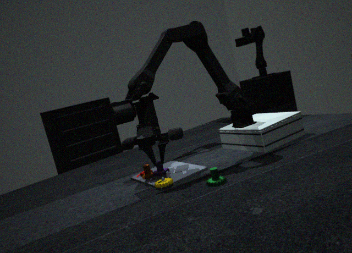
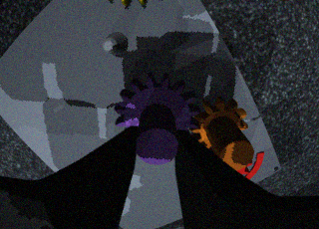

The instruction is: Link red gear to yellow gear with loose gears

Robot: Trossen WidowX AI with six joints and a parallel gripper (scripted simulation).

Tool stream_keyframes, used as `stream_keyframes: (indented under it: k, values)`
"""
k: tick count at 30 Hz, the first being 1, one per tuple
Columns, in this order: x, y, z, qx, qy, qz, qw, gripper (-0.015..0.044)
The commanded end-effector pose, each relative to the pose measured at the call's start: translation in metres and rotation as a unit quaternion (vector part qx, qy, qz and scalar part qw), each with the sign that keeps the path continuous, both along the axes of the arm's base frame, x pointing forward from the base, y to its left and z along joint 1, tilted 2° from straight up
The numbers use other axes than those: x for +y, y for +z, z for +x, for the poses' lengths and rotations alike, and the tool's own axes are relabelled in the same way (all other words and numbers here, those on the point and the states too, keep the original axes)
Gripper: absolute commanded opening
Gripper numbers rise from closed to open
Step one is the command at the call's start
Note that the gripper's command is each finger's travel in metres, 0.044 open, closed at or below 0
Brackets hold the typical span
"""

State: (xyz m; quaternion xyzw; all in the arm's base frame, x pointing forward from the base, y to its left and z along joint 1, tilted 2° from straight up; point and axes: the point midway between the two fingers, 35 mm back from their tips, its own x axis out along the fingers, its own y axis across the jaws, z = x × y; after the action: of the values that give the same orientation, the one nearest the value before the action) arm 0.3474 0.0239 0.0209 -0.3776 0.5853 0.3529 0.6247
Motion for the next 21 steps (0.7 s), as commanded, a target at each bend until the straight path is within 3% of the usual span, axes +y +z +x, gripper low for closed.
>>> stream_keyframes:
  k: [1,10,21]
  values:
    - [0.0004,-0.0015,-0.0004,0.000,0.050,-0.002,0.999,0.0000]
    - [-0.0001,-0.0029,0.0008,0.000,0.068,-0.003,0.998,0.0000]
    - [0.0008,-0.0050,0.0000,0.000,-0.037,0.004,0.999,0.0000]
